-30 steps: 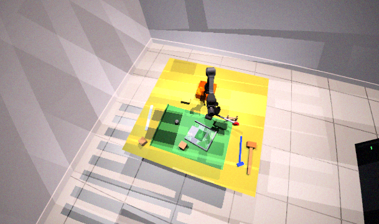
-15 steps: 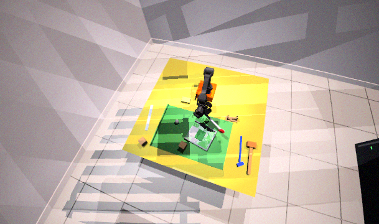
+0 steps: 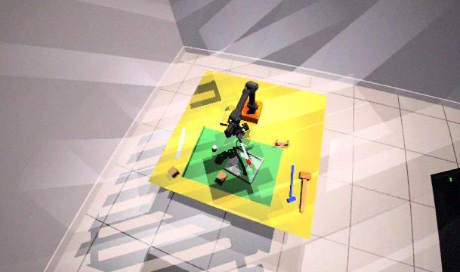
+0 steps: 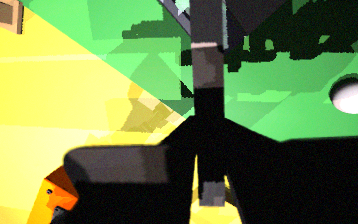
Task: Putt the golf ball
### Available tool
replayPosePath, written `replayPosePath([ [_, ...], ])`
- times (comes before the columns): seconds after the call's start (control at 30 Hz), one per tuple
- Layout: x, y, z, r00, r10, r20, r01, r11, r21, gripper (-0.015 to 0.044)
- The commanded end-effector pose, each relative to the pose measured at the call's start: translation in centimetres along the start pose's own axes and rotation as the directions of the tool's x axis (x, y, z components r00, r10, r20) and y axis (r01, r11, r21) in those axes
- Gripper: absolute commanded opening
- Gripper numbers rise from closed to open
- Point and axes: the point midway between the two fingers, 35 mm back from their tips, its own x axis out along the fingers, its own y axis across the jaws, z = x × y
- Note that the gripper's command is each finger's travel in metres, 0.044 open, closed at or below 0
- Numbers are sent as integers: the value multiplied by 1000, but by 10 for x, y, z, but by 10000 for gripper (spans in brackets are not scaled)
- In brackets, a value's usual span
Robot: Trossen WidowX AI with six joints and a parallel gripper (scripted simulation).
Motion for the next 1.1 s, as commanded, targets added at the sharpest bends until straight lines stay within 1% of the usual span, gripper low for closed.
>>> replayPosePath([
  [0.0,-6,-15,-11,1000,-22,1,22,996,83,0],
  [0.23,-12,-37,-43,999,-40,-23,45,968,248,0],
  [0.5,-20,-56,-82,997,-51,-52,68,902,426,0],
  [0.77,-28,-69,-123,995,-55,-81,92,804,588,0],
  [1.07,-37,-77,-172,992,-50,-114,118,659,743,0],
])
